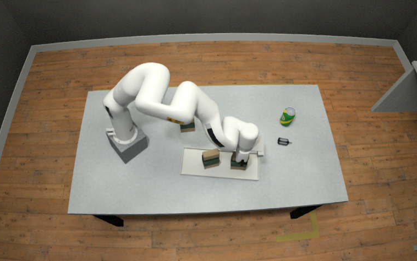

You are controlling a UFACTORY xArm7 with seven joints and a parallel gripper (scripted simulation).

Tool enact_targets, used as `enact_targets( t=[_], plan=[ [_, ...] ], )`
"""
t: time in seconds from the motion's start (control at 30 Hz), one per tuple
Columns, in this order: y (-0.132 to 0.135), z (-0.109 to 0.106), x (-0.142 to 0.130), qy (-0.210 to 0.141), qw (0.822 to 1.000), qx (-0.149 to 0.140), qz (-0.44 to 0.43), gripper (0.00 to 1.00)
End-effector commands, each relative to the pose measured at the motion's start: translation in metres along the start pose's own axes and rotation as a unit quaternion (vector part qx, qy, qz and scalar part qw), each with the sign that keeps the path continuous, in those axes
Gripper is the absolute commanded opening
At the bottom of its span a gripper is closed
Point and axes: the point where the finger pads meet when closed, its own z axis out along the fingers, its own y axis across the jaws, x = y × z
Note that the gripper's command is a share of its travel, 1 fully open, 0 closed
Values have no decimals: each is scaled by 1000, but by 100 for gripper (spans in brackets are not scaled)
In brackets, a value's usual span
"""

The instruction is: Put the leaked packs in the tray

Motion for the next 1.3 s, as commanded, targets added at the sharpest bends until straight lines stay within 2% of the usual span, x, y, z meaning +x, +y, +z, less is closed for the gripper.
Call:
enact_targets(
  t=[0.0,0.43,0.47,1.27],
  plan=[
    [0,0,2,3,1000,-1,0,26],
    [0,0,2,3,1000,-1,0,26],
    [0,0,2,3,1000,-1,0,86],
    [0,0,2,3,1000,-1,0,86]
  ],
)
